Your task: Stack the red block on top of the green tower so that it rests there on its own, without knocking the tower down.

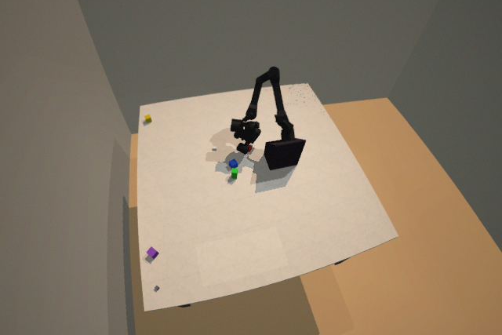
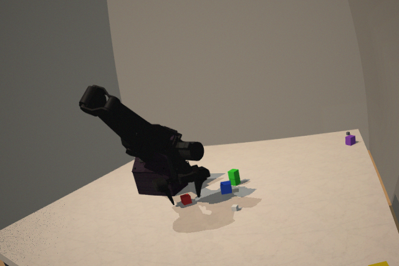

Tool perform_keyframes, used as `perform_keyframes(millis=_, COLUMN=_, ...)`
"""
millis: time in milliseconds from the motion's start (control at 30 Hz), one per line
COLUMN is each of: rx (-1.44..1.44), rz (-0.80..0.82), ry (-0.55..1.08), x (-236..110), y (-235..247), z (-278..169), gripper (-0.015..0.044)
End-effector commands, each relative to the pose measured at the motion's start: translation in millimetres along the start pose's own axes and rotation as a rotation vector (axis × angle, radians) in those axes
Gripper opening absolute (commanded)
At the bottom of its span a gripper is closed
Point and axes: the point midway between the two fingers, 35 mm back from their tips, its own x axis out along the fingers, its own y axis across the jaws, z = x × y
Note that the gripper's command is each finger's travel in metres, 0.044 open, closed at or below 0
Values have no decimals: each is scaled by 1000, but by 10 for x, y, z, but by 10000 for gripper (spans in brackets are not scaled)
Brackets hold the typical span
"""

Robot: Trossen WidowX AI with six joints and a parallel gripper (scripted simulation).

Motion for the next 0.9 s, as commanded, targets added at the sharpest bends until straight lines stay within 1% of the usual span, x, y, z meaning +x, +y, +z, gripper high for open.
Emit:
perform_keyframes(millis=0, rx=-5, rz=4, ry=3, x=0, y=6, z=-10, gripper=414)
perform_keyframes(millis=367, rx=-5, rz=4, ry=3, x=0, y=6, z=-10, gripper=125)
perform_keyframes(millis=600, rx=-5, rz=4, ry=3, x=0, y=6, z=-10, gripper=78)
perform_keyframes(millis=700, rx=-4, rz=5, ry=4, x=-39, y=9, z=-7, gripper=0)
perform_keyframes(millis=867, rx=-4, rz=6, ry=5, x=-205, y=16, z=0, gripper=0)
